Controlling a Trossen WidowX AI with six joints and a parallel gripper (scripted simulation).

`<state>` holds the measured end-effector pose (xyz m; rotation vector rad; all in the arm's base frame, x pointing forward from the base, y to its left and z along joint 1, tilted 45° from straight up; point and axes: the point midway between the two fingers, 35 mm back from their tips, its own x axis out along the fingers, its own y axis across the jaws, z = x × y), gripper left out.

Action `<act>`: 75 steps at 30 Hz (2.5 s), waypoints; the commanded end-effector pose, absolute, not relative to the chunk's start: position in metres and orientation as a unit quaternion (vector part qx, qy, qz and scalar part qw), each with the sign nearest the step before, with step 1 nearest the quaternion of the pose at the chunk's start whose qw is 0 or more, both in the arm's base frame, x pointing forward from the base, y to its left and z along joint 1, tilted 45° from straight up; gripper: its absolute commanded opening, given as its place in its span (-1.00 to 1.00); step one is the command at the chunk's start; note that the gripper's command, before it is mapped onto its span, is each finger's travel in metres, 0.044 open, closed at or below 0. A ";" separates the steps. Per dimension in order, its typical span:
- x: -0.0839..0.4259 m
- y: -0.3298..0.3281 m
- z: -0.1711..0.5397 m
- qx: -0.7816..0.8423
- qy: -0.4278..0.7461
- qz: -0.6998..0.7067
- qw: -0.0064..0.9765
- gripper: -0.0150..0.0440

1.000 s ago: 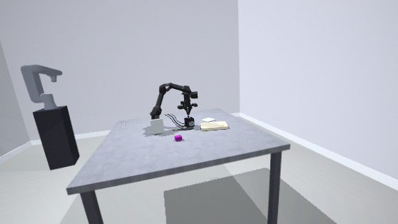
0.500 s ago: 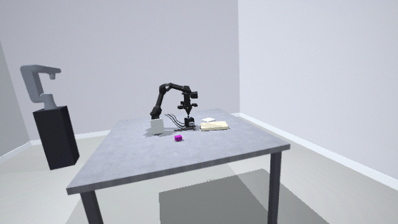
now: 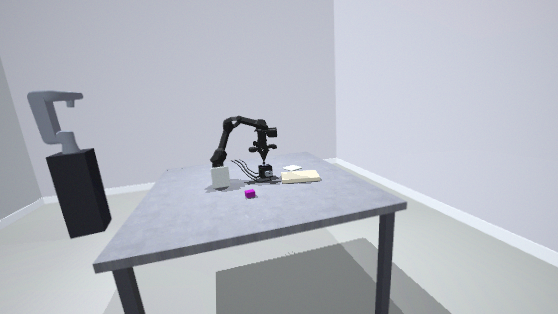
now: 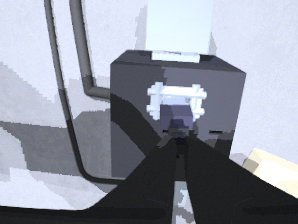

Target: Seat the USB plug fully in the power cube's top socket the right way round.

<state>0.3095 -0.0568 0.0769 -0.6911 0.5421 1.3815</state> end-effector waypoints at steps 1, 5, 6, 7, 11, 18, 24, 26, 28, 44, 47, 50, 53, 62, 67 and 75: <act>0.310 -0.060 0.079 -0.312 0.241 0.616 0.682 -0.49; 0.310 -0.062 0.081 -0.312 0.241 0.616 0.682 -0.49; 0.310 -0.062 0.082 -0.312 0.241 0.616 0.682 -0.49; 0.309 -0.063 0.082 -0.312 0.241 0.616 0.682 -0.49; 0.309 -0.064 0.084 -0.312 0.241 0.616 0.682 -0.49; 0.309 -0.068 0.087 -0.312 0.241 0.616 0.682 -0.49; 0.308 -0.070 0.090 -0.312 0.241 0.616 0.682 -0.49; 0.308 -0.071 0.091 -0.312 0.241 0.616 0.682 -0.49; 0.308 -0.072 0.092 -0.312 0.241 0.616 0.682 -0.49; 0.307 -0.072 0.092 -0.231 0.308 0.586 0.713 -0.49; 0.307 -0.071 0.092 -0.202 0.332 0.573 0.722 -0.49; 0.307 -0.071 0.092 -0.174 0.354 0.559 0.729 -0.49; 0.307 -0.071 0.092 -0.145 0.375 0.545 0.736 -0.49; 0.307 -0.071 0.092 -0.058 0.437 0.497 0.748 -0.49; 0.307 -0.071 0.092 -0.009 0.468 0.468 0.750 -0.49; 0.307 -0.071 0.092 0.070 0.514 0.416 0.747 -0.49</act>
